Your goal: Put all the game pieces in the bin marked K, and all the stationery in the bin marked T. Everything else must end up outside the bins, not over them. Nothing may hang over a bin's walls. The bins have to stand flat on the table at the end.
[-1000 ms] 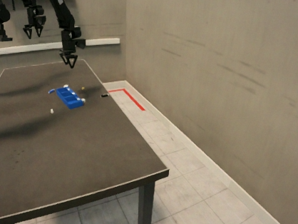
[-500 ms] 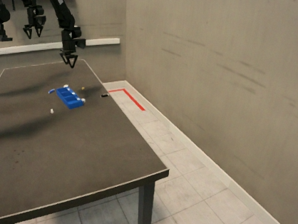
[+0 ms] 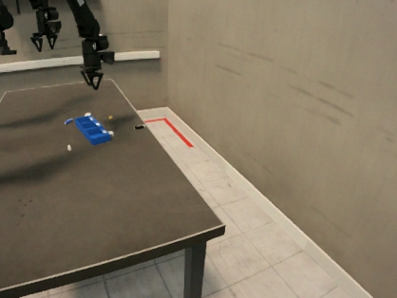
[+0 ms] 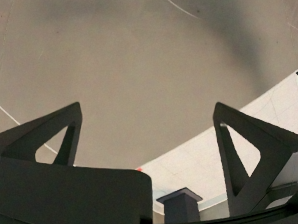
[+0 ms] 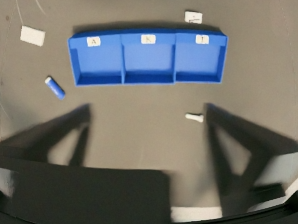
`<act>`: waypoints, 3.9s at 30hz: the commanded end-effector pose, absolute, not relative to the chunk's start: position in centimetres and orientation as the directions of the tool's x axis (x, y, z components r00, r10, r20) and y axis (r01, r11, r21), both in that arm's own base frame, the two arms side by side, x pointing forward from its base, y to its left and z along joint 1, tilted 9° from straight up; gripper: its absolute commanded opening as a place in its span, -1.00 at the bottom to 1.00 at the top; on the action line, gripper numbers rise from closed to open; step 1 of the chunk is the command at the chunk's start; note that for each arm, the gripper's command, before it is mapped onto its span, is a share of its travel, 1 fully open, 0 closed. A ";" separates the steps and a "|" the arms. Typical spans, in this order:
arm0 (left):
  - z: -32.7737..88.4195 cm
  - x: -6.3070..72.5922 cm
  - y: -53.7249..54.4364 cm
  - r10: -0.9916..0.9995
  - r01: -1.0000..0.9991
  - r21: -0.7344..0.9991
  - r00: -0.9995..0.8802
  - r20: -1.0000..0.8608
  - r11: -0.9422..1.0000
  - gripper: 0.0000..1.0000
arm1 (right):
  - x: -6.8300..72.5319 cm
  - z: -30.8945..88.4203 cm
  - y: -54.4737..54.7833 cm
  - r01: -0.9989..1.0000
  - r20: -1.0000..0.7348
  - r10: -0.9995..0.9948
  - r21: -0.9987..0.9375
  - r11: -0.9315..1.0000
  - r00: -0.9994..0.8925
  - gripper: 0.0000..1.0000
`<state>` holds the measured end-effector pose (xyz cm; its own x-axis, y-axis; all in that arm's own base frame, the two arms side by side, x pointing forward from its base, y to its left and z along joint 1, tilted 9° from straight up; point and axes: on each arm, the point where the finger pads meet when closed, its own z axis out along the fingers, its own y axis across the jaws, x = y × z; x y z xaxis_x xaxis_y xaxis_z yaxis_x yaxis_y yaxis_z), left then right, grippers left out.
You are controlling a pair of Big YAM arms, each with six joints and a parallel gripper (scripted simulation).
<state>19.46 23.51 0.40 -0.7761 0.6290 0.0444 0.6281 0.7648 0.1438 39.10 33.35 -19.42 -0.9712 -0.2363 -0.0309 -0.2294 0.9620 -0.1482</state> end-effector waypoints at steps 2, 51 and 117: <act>0.9 19.1 23.4 0.629 0.628 0.147 -0.776 0.045 0.764 1.00 | 42.0 -22.1 32.4 -0.190 -0.058 -0.199 -0.135 0.973 -0.978 -0.21; 0.9 19.1 23.4 0.629 0.628 0.147 -0.776 0.045 0.764 1.00 | 46.6 -31.4 25.4 -0.187 -0.047 -0.195 -0.144 0.972 -0.980 -0.21; 0.9 19.1 23.4 0.629 0.628 0.147 -0.776 0.045 0.764 1.00 | 46.7 -38.7 24.2 -0.187 -0.043 -0.195 -0.146 0.971 -0.980 -0.21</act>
